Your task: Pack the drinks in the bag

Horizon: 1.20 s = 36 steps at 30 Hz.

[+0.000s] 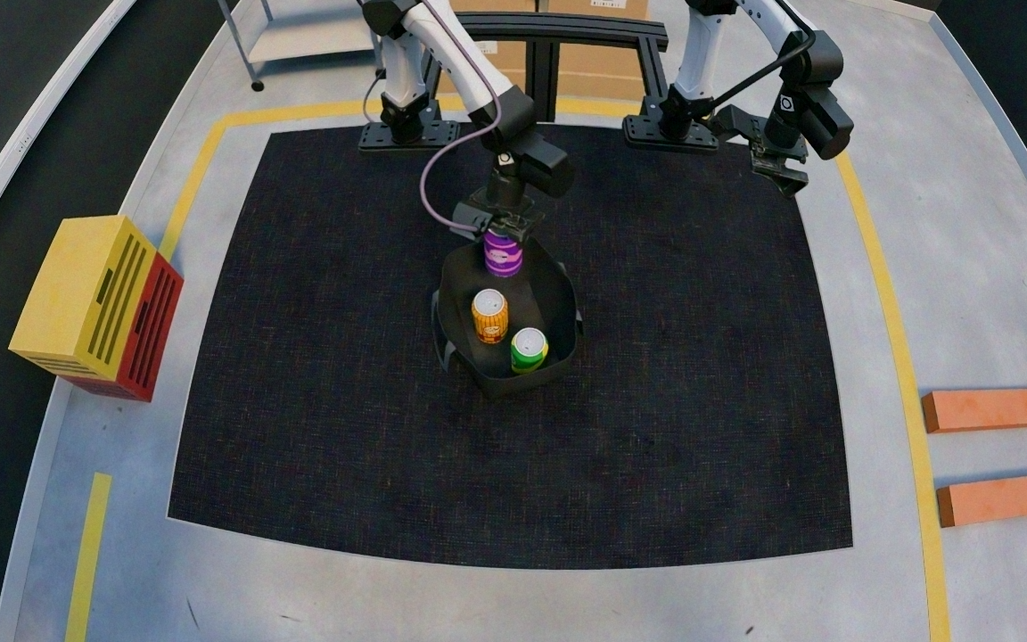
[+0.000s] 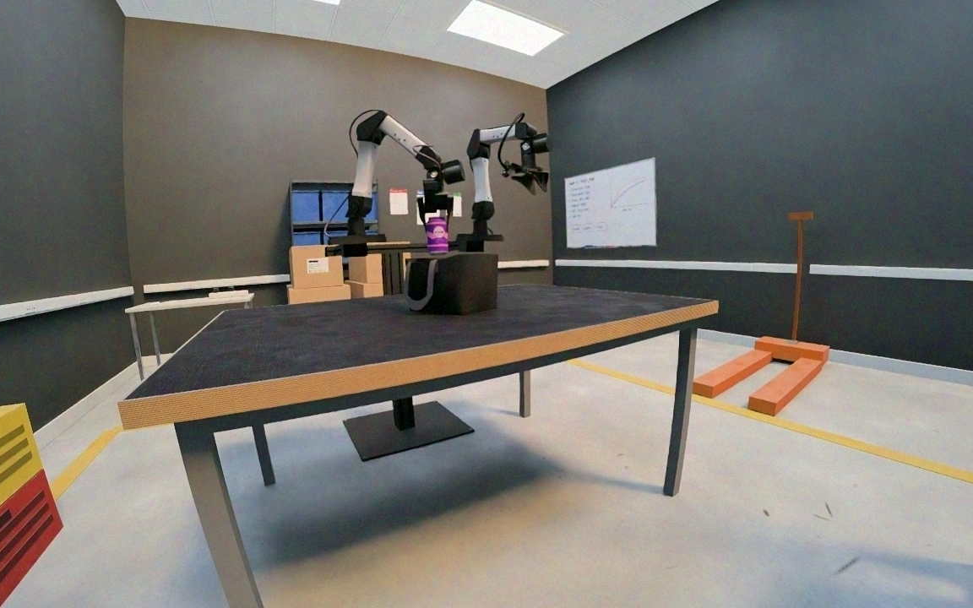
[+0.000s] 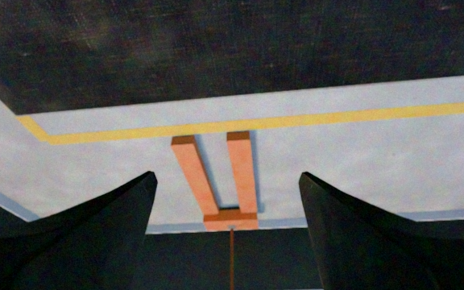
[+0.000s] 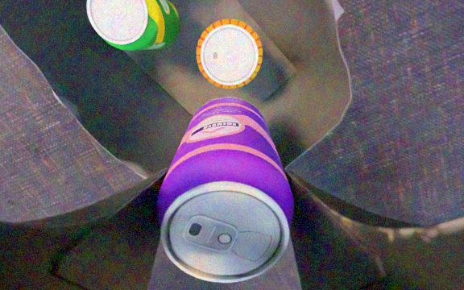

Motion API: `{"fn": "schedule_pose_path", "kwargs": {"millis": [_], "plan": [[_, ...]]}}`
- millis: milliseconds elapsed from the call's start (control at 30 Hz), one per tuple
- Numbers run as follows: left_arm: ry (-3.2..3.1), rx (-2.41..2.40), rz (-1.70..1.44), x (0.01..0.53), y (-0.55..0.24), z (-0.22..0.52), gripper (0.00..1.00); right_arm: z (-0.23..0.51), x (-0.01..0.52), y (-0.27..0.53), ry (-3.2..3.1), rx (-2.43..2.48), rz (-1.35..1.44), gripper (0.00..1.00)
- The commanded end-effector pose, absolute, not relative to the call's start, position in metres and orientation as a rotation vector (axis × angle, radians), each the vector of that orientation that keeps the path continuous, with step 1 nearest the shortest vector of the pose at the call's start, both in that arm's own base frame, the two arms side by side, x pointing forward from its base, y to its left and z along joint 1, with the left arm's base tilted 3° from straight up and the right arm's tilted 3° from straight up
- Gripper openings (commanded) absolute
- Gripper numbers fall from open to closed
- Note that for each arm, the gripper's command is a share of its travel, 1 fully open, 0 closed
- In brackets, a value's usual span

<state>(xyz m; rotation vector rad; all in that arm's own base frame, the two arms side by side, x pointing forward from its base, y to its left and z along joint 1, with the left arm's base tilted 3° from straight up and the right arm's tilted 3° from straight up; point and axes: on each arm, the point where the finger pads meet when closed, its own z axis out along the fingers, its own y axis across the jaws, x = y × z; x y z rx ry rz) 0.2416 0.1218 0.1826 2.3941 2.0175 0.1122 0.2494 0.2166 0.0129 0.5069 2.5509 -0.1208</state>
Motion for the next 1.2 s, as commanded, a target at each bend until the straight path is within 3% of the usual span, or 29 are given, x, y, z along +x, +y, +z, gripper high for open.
{"fn": "schedule_pose_path", "kwargs": {"millis": [0,1167], "plan": [[2.01,2.408,0.117,0.243,0.124,0.183,0.91,0.01,0.26,0.219,2.513,0.511,-0.094,0.74],[2.009,2.408,0.117,0.243,0.124,0.183,0.91,-0.03,0.266,0.223,2.515,0.515,-0.081,0.74]]}}
